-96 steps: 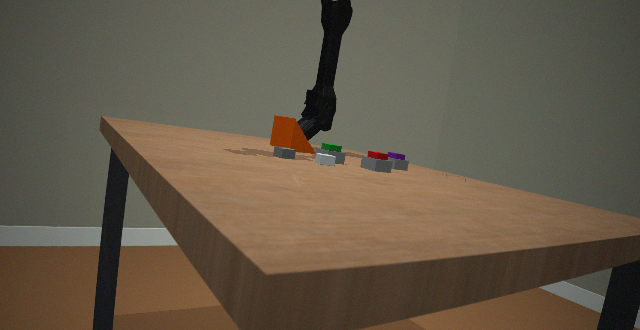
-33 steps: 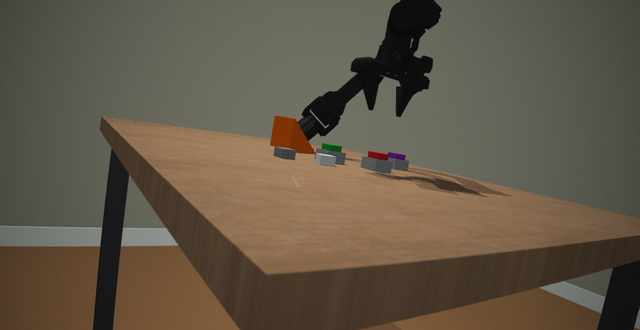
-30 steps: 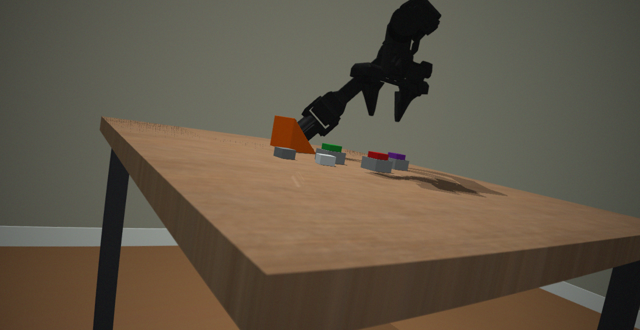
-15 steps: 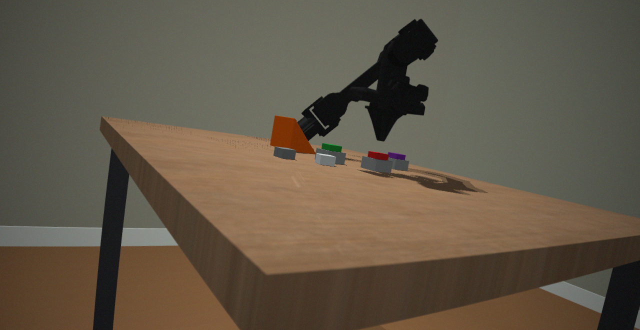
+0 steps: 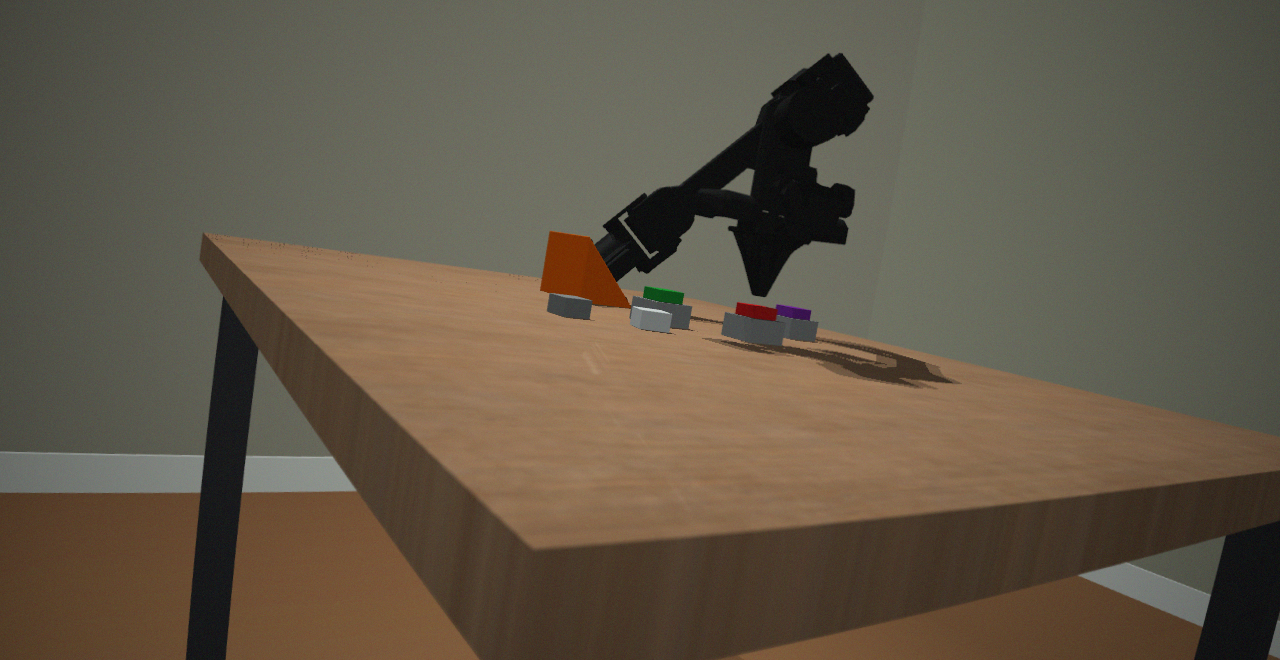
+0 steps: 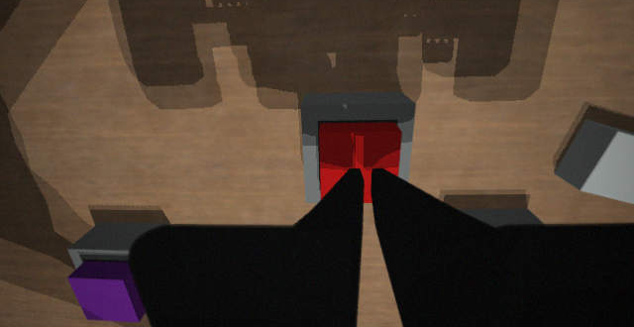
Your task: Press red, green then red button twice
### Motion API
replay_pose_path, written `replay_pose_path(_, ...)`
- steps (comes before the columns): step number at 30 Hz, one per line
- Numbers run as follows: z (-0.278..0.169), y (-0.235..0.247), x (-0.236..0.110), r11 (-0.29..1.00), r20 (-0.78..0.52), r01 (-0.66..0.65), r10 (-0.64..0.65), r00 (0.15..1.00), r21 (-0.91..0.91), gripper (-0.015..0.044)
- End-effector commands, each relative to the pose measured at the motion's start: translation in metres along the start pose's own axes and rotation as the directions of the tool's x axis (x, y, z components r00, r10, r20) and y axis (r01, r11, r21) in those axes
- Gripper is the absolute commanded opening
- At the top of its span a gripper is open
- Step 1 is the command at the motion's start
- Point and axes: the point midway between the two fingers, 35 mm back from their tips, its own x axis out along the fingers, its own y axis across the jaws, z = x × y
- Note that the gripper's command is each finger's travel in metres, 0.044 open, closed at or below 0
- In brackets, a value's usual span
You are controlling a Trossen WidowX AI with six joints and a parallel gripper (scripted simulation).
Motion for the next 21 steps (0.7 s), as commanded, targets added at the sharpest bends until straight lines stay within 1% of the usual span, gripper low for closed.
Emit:
replay_pose_path(1,0.0,0.001,0.007,1.0,0.001,-0.006,0.006,1.0,0.006,0.002)
replay_pose_path(9,-0.001,0.001,0.019,1.0,0.001,-0.007,0.007,1.0,0.006,0.002)
replay_pose_path(21,-0.001,0.001,0.019,1.0,0.001,-0.007,0.007,1.0,0.006,0.002)
